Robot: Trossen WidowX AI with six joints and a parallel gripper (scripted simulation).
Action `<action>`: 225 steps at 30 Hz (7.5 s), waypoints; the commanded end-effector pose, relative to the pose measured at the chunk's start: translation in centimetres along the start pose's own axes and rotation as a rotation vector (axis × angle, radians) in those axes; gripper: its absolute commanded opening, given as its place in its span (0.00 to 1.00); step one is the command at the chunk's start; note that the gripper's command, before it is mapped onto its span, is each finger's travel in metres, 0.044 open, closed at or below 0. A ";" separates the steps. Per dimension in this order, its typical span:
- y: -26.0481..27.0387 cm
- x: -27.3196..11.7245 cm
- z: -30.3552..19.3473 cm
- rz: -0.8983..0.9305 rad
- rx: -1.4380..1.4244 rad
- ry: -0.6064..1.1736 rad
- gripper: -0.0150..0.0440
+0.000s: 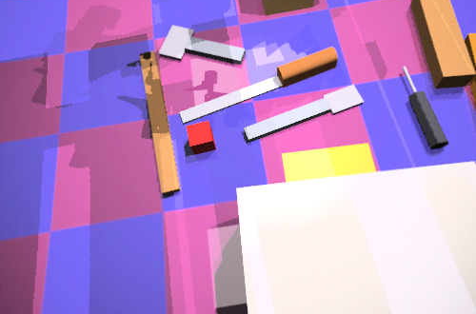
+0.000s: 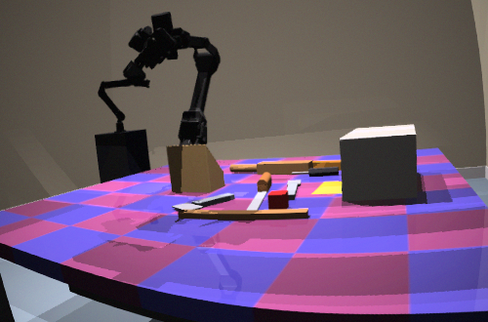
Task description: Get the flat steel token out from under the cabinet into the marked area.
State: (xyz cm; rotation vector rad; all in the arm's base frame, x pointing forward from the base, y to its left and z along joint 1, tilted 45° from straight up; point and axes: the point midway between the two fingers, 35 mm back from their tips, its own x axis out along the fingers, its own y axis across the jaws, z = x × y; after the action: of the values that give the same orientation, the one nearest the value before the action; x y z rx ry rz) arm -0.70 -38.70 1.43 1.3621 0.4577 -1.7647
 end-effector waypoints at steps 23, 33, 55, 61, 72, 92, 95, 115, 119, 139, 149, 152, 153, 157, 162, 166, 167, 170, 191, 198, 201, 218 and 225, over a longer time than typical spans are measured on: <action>6.6 -8.6 -27.6 0.077 -0.448 0.751 0.71; 3.5 -13.9 -35.9 -0.028 -0.610 1.006 0.71; -2.4 -17.1 -43.7 -0.169 -0.679 1.199 0.71; -2.4 -17.0 -43.7 -0.169 -0.679 1.199 0.71; -2.8 -16.6 -44.6 -0.169 -0.679 1.198 0.71; -4.4 -15.4 -47.2 -0.170 -0.679 1.200 0.71; -4.6 -15.2 -47.6 -0.170 -0.679 1.201 0.71; -4.4 -15.3 -47.7 -0.158 -0.686 1.197 0.39; -4.5 -15.3 -47.7 -0.158 -0.686 1.197 0.25; -3.8 -17.0 -43.8 -0.170 -0.679 1.200 0.25; -3.7 -18.0 -41.9 -0.171 -0.679 1.199 0.25; -3.1 -18.4 -41.6 -0.171 -0.679 1.199 0.25; -2.9 -18.5 -41.6 -0.171 -0.679 1.199 0.25; -1.8 -19.2 -41.6 -0.170 -0.679 1.199 0.25; 0.0 -20.2 -41.8 -0.169 -0.680 1.199 0.25; 1.1 -20.9 -41.8 -0.169 -0.680 1.199 0.25; 1.3 -21.1 -41.8 -0.169 -0.680 1.199 0.25; 1.8 -21.5 -41.5 -0.168 -0.680 1.198 0.25; 3.0 -23.1 -38.7 -0.169 -0.680 1.197 0.25; 2.6 -22.0 -37.8 -0.170 -0.680 1.196 0.25; 2.5 -21.5 -37.4 -0.170 -0.680 1.196 0.25; 1.7 -21.3 -36.9 -0.159 -0.696 1.199 0.25; 1.3 -22.2 -37.0 -0.150 -0.710 1.201 0.25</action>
State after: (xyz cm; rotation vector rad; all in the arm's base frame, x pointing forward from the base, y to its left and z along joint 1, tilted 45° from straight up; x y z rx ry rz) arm 24.37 -4.52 8.81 1.7044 1.6693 -0.5447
